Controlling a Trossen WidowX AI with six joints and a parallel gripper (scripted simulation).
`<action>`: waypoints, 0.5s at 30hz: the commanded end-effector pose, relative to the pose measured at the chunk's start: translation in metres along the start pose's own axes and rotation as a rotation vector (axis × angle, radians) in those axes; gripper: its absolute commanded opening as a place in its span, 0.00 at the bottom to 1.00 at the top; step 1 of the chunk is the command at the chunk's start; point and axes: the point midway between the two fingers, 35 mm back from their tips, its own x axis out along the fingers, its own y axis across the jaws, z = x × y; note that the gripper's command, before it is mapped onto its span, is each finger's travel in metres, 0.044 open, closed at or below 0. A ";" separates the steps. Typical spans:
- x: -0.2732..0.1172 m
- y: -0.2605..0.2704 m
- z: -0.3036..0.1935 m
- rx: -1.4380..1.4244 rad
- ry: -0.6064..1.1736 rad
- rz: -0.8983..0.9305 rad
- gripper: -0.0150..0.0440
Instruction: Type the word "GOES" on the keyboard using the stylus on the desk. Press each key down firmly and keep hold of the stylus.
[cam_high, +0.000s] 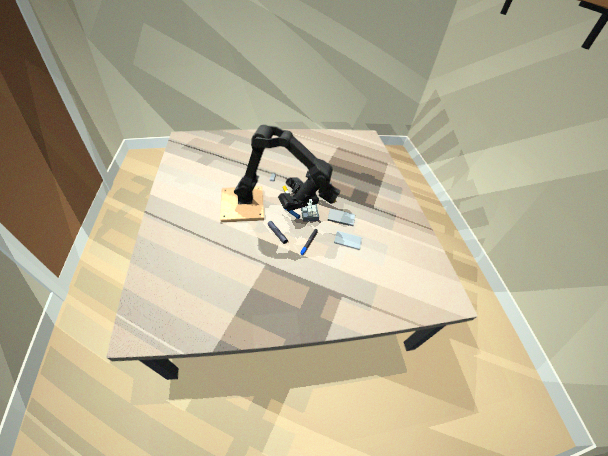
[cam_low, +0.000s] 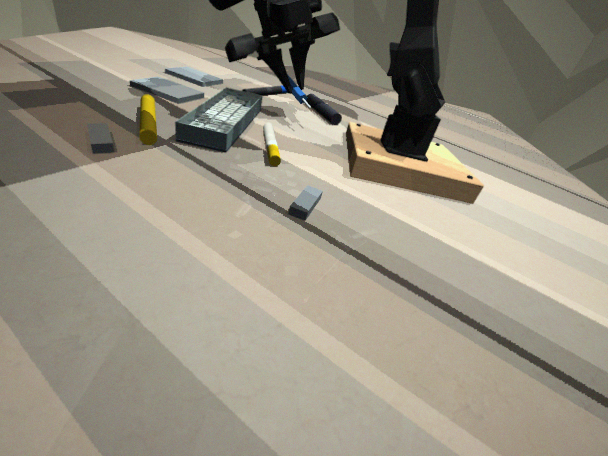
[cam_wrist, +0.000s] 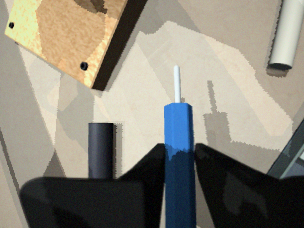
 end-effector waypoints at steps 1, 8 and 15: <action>-0.001 -0.002 -0.001 0.081 0.088 0.085 0.25; -0.009 -0.008 -0.002 0.218 0.278 0.178 0.25; -0.021 -0.018 -0.001 0.347 0.500 0.203 0.25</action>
